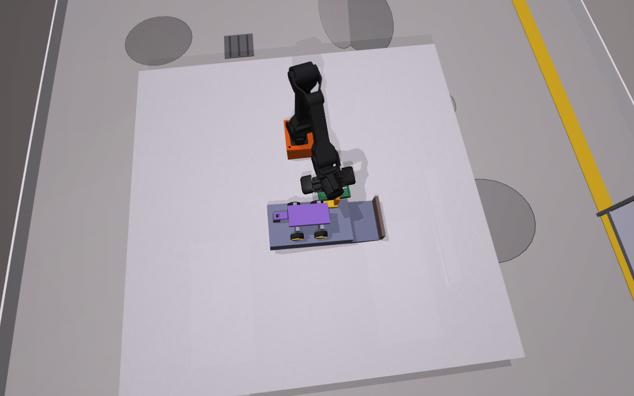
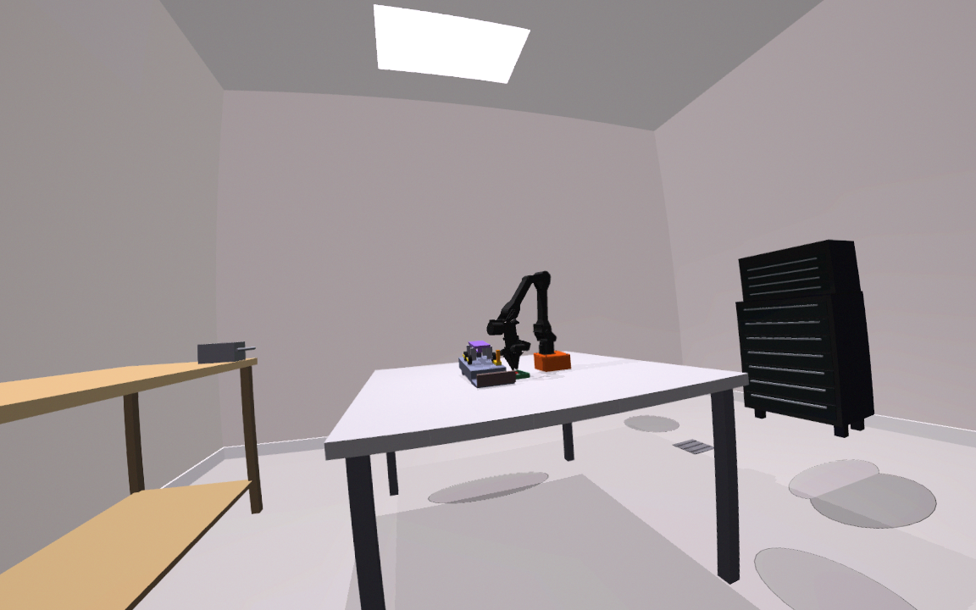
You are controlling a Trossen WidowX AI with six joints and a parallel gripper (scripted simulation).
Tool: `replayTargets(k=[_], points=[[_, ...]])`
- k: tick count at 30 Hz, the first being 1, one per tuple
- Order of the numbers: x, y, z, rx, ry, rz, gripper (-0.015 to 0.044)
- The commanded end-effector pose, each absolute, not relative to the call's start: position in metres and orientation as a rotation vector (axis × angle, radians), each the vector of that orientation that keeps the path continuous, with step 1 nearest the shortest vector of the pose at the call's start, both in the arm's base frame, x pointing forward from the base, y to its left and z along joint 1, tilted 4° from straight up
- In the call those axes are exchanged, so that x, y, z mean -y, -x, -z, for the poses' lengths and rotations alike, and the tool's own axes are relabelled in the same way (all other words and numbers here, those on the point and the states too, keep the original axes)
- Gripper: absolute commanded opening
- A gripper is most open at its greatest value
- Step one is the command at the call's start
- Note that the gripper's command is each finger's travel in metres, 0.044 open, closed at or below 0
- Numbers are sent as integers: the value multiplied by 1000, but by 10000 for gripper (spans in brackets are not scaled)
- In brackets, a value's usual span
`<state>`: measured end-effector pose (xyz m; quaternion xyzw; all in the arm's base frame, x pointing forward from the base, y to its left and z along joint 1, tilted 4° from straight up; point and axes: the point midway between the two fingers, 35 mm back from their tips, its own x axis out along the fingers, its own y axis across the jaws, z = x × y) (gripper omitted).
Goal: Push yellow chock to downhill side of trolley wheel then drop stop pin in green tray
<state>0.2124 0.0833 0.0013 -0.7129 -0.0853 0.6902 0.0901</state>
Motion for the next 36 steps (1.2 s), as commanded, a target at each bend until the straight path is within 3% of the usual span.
replayTargets(k=[1, 2, 8, 19, 23, 36], points=[[-82, -211, 2, 259, 2115, -2058, 190], [-82, -211, 2, 259, 2115, -2058, 190], [-83, -212, 0, 253, 2120, -2052, 340], [-80, -210, -23, 258, 2116, -2057, 340], [-79, -210, -34, 259, 2116, -2057, 440], [-76, -209, -77, 259, 2116, -2057, 440]])
